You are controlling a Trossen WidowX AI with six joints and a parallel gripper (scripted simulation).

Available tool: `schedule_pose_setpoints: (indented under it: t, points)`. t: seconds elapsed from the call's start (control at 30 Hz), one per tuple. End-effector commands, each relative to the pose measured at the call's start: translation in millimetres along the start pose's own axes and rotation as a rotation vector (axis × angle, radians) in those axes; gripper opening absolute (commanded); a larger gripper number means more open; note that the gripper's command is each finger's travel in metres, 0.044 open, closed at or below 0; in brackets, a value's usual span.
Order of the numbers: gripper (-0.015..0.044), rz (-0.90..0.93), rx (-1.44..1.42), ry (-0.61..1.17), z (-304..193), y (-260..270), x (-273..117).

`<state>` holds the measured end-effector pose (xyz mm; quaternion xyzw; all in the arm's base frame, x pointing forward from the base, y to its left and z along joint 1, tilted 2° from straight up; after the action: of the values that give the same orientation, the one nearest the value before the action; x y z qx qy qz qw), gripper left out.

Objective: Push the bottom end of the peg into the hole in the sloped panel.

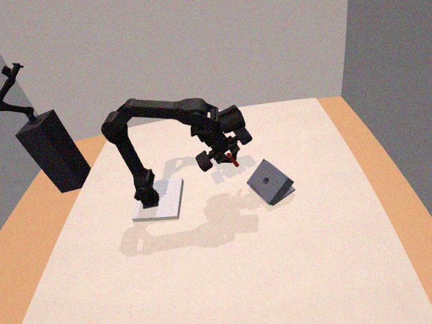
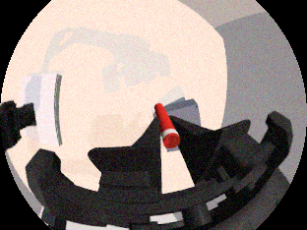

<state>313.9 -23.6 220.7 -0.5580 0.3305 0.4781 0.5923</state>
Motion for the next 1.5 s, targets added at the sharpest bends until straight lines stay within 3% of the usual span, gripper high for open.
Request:
schedule_pose_setpoints:
  t: [0.0,1.47]
  points:
    - [0.0000,-0.017,0.025,-0.005,-5,0,-1]
    - [0.0000,-0.218,0.228,-0.019,-64,0,-26]
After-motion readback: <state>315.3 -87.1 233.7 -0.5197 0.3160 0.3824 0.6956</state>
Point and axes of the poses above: the point midway between the two fingers, 35 mm back from their tips, its own x axis out along the fingers, its own y axis across the jaws, z = x × y, the point moved 7 cm from there along -x, back along the fingers, and after that the axes turned 5 degrees about x, right-handed, at the moved point
